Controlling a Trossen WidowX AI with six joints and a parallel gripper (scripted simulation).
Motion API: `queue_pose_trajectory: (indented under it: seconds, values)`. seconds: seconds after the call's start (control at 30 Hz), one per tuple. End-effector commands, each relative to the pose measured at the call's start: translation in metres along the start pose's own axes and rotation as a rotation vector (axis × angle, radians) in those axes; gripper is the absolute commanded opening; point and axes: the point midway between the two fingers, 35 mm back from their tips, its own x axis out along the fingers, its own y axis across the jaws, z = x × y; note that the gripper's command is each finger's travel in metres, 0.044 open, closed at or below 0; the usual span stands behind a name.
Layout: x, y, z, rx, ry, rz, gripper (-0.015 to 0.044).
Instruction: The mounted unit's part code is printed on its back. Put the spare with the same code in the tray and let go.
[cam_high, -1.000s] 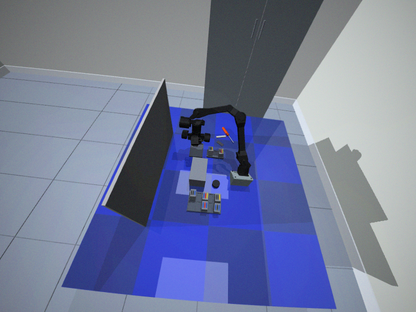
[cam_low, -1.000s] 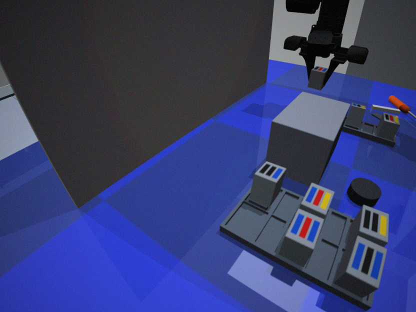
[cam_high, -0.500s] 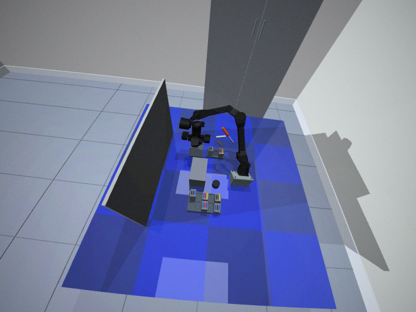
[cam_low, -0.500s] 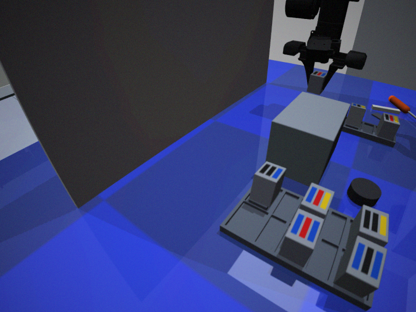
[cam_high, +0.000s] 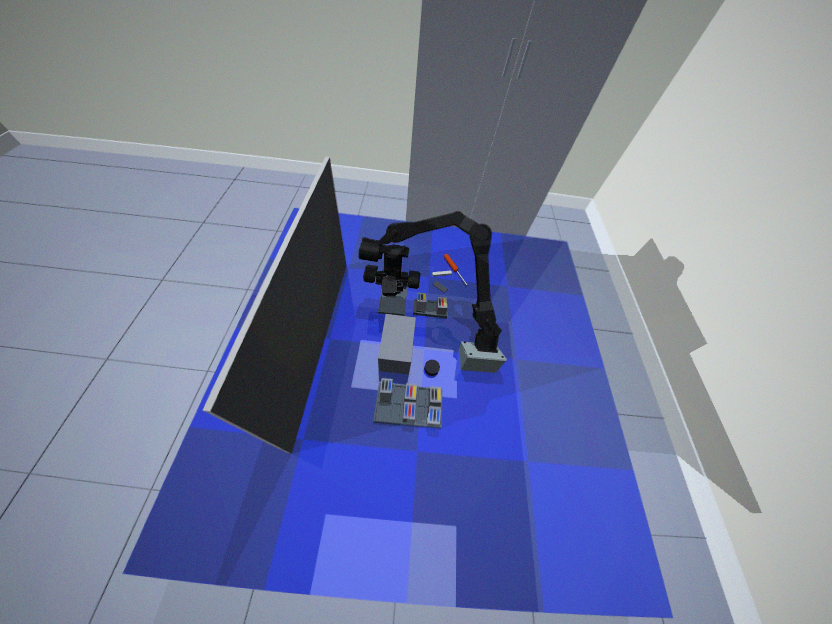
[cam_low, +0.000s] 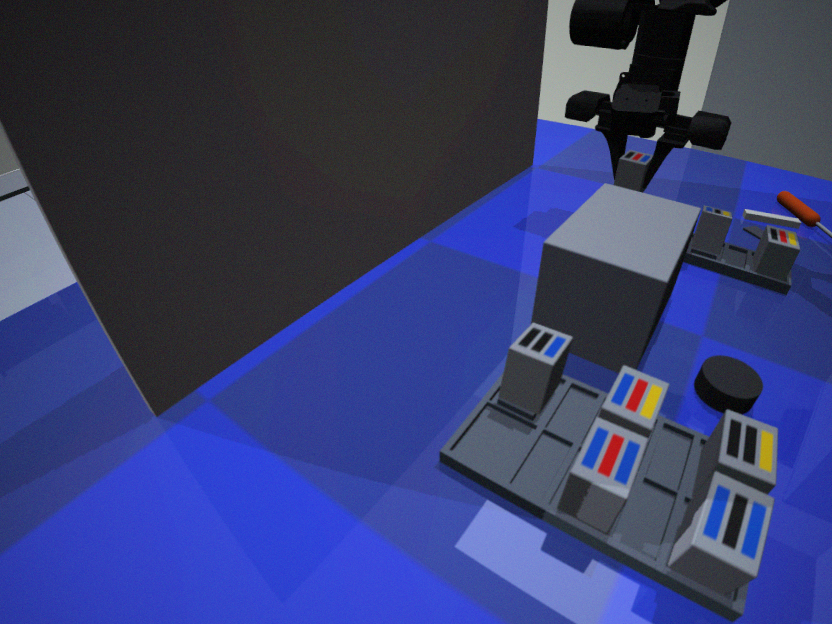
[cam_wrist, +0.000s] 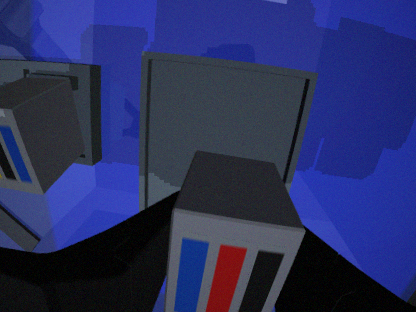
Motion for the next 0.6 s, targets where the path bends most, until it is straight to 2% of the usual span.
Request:
queue_pose_trajectory:
  seconds: [0.0, 0.57]
  values:
    - [0.003, 0.0, 0.0, -0.007, 0.0, -0.001, 0.0]
    - [0.016, 0.002, 0.0, -0.01, 0.002, 0.003, 0.0]
